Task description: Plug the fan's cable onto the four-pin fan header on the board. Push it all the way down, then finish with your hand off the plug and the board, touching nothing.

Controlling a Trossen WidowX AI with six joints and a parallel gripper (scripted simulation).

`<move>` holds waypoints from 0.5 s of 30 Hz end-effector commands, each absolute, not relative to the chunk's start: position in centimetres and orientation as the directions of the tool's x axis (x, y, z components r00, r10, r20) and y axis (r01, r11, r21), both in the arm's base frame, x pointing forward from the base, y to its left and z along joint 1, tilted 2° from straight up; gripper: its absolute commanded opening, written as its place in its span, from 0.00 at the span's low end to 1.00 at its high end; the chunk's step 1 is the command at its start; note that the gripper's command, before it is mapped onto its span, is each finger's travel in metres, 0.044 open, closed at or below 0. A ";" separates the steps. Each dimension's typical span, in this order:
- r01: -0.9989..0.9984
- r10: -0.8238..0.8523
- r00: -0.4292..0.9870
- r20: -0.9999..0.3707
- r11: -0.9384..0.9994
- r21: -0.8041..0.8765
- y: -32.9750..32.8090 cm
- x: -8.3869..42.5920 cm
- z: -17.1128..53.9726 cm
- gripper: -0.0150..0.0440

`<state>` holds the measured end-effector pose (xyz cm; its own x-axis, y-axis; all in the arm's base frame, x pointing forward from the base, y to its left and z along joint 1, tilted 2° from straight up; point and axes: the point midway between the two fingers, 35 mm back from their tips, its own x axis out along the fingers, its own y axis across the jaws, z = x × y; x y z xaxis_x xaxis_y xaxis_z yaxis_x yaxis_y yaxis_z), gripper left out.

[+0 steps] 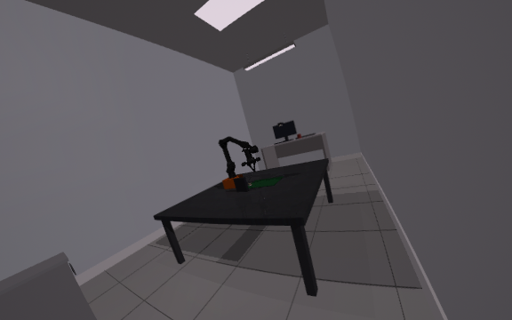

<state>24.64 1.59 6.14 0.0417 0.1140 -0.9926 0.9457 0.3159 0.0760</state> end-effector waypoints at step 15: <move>0.582 0.027 -0.001 -1.000 0.813 0.021 2.6 25.3 6.3 0.25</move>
<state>25.00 2.42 6.19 0.0026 0.0436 -0.9990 0.6686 0.7429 0.0342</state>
